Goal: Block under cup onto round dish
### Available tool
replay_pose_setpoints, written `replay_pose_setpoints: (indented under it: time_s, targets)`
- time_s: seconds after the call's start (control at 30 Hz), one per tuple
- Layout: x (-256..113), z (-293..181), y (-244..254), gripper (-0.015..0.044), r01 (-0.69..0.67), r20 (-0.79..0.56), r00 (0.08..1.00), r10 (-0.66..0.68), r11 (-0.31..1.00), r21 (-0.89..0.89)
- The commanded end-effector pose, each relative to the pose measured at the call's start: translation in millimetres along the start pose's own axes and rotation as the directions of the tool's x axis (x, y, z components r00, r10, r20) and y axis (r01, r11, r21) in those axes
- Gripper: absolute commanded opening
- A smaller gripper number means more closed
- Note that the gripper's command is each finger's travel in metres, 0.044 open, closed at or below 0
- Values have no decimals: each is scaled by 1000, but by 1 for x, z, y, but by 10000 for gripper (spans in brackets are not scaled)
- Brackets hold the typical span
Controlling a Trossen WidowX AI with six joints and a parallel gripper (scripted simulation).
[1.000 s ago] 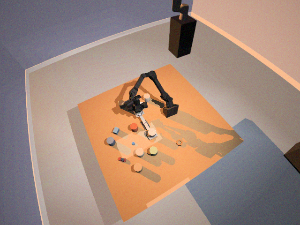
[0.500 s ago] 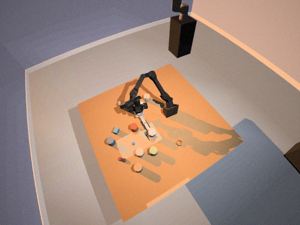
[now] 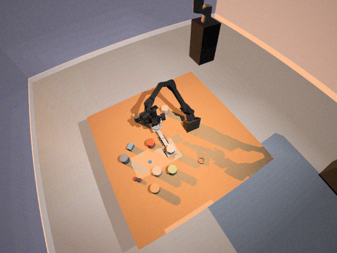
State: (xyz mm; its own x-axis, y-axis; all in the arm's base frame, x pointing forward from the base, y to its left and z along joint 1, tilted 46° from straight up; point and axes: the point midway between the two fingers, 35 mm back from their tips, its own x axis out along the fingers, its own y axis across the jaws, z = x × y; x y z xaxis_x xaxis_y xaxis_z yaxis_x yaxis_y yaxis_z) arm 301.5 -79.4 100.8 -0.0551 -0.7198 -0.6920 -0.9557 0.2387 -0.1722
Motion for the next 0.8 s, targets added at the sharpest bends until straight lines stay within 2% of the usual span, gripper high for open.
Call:
replay_pose_setpoints:
  time_s: [0.0,0.33,0.77]
  targets:
    - [-19,2,-1,0,3,7,1000,-3,1000,4]
    - [-64,0,2,0,2,3,1000,-2,1000,3]
    - [-36,-32,3,0,-4,26,1000,4,1000,2]
